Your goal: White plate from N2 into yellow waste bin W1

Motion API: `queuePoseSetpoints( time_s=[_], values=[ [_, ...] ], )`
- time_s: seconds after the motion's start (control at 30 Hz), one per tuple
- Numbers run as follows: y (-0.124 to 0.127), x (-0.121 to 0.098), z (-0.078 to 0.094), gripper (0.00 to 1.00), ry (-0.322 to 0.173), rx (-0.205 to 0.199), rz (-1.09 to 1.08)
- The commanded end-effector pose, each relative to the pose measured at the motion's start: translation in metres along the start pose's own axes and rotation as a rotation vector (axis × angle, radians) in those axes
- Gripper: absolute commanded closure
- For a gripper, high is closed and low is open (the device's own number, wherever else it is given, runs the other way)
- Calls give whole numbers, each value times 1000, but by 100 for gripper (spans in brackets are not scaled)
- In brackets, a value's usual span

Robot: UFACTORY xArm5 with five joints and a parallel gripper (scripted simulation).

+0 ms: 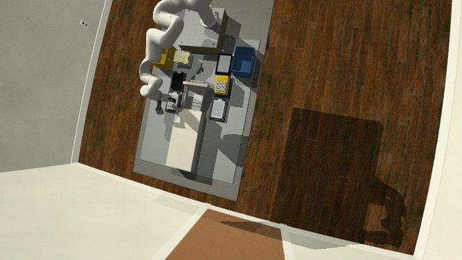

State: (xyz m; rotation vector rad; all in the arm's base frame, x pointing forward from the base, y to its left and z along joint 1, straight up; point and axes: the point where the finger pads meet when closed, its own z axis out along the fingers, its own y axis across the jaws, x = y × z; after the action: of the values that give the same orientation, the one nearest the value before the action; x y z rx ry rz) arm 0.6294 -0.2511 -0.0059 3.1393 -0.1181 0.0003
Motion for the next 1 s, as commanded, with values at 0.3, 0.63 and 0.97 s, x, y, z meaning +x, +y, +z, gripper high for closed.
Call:
queuePoseSetpoints(
  time_s=[0.3, 0.63, 0.97],
  values=[
    [1, 2, 12, 0, 5, -2, 0],
    [1, 2, 14, 0, 5, -2, 0],
    [1, 2, 19, 0, 5, -2, 0]
  ],
)
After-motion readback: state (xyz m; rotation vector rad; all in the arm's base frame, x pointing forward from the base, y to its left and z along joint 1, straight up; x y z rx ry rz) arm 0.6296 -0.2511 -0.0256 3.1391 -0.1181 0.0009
